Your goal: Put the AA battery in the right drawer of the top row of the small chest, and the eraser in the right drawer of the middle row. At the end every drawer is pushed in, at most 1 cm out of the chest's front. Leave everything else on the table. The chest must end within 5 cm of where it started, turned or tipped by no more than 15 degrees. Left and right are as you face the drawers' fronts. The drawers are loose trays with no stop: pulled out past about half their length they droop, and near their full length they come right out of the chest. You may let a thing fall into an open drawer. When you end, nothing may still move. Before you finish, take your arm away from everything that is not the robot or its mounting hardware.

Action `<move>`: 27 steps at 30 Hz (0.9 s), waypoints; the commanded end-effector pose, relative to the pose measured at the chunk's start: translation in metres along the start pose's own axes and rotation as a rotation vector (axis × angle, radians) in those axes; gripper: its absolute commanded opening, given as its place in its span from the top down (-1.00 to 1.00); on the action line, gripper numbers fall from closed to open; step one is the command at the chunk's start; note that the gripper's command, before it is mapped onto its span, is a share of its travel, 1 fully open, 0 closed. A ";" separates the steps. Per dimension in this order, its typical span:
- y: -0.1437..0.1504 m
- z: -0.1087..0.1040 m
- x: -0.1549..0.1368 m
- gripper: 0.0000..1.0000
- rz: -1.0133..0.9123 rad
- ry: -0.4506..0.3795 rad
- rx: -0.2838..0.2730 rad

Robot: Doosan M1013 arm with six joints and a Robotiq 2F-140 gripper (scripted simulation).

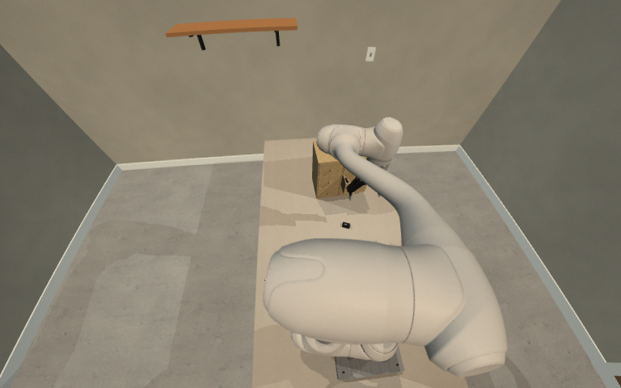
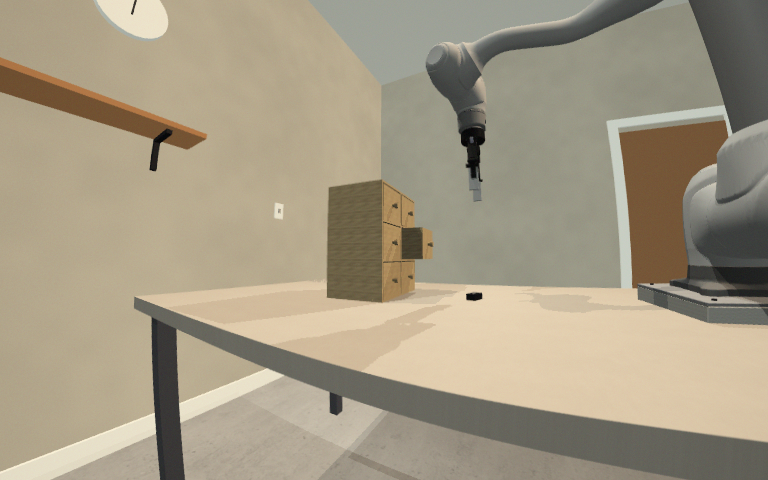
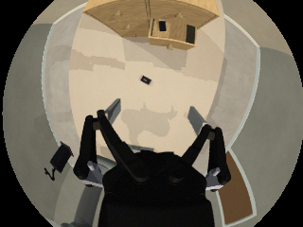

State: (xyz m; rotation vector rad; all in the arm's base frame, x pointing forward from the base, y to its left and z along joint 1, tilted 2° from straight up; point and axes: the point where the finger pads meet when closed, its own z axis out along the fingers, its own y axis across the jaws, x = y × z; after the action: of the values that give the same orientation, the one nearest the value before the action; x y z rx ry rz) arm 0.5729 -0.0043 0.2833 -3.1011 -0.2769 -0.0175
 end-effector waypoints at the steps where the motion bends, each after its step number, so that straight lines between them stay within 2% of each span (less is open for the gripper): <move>1: 0.003 0.001 -0.007 -1.00 0.000 0.000 0.000; 2: 0.008 0.004 -0.019 -1.00 0.000 0.000 0.000; 4: 0.008 0.004 -0.019 -1.00 0.000 0.000 0.000; 7: 0.025 0.017 -0.073 -1.00 0.000 0.000 0.000; 8: 0.025 0.017 -0.073 -1.00 0.000 0.000 0.000; 9: 0.029 0.021 -0.086 -1.00 0.000 0.000 0.000; 21: 0.030 0.024 -0.092 -1.00 0.000 0.009 0.000; 27: 0.030 0.027 -0.088 -1.00 0.000 0.053 0.000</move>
State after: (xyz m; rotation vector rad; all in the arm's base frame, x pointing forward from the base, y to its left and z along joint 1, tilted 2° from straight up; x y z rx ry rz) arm 0.4896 -0.0494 0.2560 -3.0983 -0.2760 -0.0592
